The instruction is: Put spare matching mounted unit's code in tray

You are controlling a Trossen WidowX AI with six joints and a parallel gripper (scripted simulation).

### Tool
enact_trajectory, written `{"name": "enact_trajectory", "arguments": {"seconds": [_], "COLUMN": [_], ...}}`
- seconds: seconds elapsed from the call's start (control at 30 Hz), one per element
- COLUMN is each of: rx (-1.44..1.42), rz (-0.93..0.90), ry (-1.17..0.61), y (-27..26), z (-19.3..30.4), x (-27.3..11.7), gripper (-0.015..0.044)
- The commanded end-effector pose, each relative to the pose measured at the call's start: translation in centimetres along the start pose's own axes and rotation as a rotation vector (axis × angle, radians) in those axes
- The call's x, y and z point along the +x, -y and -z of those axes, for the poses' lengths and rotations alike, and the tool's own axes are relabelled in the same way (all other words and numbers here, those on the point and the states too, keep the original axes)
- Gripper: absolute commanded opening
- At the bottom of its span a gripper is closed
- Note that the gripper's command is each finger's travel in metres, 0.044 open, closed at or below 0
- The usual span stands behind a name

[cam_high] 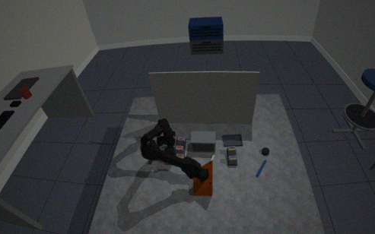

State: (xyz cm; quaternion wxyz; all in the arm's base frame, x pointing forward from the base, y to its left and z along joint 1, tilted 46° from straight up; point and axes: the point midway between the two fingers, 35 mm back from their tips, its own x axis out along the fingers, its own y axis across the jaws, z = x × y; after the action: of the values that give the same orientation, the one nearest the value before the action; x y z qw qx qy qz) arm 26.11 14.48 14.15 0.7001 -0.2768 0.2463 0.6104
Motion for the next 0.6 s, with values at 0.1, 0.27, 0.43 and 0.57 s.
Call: {"name": "enact_trajectory", "arguments": {"seconds": [0.1,0.27,0.43,0.57], "rx": [0.0,0.001,0.004,0.005], "rz": [0.0,-0.002,-0.002,-0.002], "ry": [-0.005,-0.011,-0.009,-0.007], "y": [0.2,0.3,0.1,0.0], "z": [0.1,0.2,0.2,0.1], "x": [-1.4,-4.2,-7.0,-7.8], "gripper": [0.0,0.0,0.0,0.0]}}
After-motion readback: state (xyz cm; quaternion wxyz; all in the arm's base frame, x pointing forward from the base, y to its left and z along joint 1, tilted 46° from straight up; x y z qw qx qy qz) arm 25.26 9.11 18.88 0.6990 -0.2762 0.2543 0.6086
